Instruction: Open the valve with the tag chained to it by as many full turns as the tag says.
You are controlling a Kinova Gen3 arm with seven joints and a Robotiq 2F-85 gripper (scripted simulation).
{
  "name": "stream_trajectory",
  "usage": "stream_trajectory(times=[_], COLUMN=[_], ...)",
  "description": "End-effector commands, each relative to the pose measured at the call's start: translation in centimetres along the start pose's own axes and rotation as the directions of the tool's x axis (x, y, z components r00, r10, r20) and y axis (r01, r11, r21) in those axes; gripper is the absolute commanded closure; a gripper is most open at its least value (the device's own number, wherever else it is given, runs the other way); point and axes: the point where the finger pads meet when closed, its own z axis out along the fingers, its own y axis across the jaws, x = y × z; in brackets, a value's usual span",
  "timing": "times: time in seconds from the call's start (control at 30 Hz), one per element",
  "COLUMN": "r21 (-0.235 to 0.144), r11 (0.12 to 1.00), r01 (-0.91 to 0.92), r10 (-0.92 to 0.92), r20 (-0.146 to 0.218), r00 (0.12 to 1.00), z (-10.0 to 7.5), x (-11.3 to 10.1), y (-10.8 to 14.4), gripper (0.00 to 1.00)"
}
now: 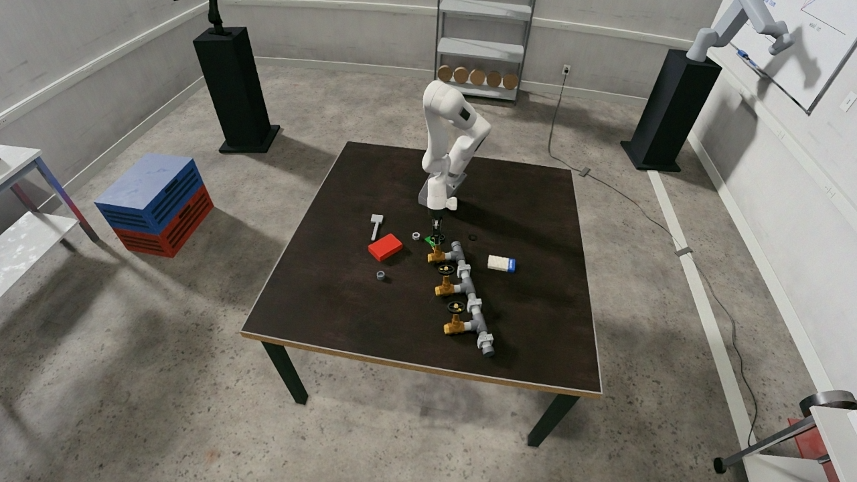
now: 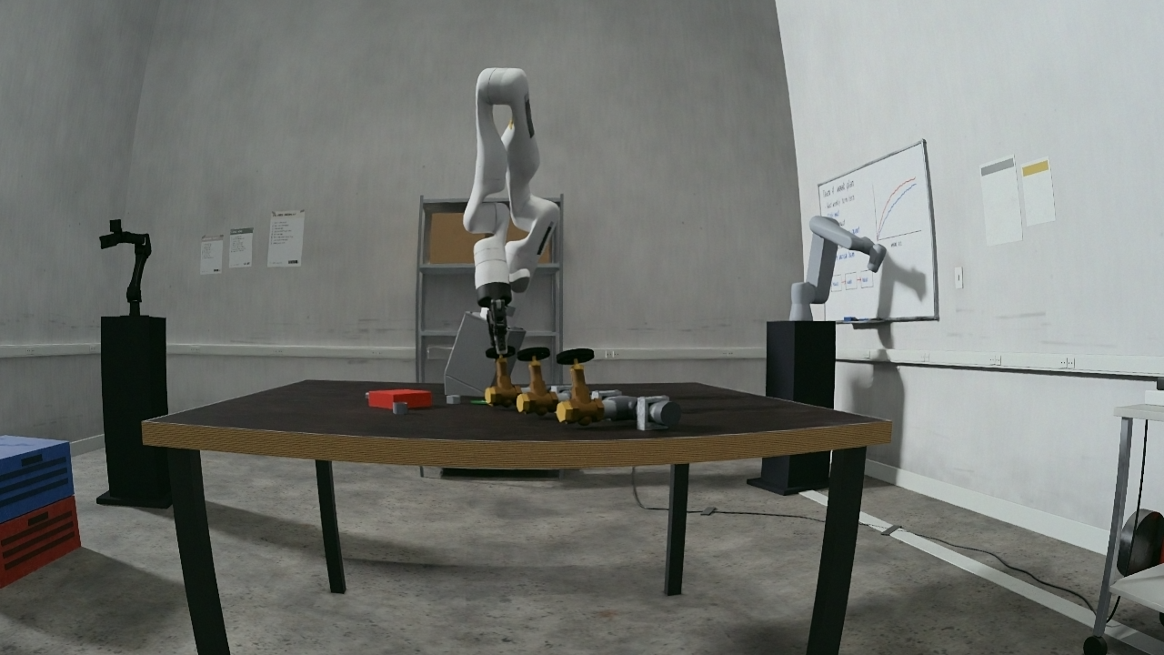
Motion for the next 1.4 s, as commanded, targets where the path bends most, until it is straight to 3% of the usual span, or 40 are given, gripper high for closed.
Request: stream_trajectory(times=[0.0,0.9,1.37], r21=[-0.001,-0.001,-0.001], r11=[1.000,1.000,0.977], r01=[0.000,0.029,0.213], r10=[0.000,-0.029,-0.213], r20=[0.000,0.000,0.001], r00=[1.000,1.000,0.977], z=[0.00,0.00,0.00], x=[-0.02,-0.02,-0.02], y=[0.04,0.04,0.04], gripper=[0.32,0.32,0.32])
